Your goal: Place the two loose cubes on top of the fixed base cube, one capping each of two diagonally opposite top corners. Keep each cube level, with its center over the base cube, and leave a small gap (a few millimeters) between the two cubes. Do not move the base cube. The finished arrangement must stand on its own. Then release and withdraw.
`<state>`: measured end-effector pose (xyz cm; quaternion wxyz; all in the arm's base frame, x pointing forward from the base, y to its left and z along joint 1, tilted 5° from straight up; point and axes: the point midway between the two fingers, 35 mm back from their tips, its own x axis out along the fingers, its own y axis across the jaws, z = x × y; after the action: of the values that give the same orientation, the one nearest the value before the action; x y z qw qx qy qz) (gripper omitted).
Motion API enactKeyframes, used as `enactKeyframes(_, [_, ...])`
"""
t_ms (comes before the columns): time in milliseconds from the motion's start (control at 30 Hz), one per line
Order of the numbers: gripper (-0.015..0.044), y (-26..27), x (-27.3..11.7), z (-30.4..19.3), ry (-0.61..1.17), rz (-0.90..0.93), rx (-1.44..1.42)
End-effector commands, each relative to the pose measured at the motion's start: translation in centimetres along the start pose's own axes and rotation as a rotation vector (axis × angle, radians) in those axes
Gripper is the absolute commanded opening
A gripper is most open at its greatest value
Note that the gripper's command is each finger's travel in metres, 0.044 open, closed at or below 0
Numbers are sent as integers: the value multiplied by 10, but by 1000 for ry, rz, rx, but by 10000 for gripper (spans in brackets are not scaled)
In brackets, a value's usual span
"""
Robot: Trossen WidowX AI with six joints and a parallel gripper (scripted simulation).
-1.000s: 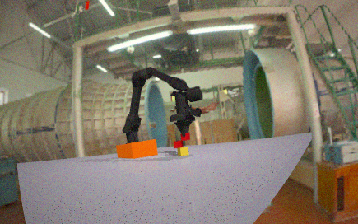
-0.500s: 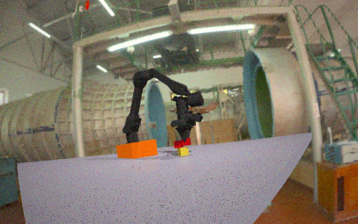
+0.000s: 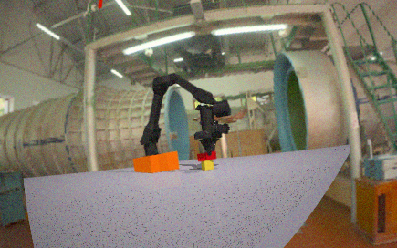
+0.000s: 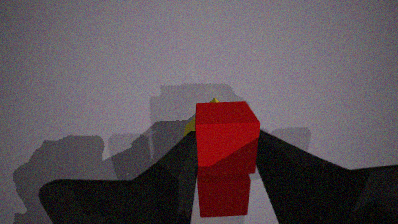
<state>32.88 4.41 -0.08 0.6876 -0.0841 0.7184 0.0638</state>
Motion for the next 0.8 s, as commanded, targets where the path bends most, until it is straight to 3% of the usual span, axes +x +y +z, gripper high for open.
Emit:
enactKeyframes(0, [105,1,1,0,0,4,5])
enactKeyframes(300, [105,1,1,0,0,4,5])
enactKeyframes(433, [205,1,1,0,0,4,5])
enactKeyframes(767, [205,0,-9,0,0,0,0])
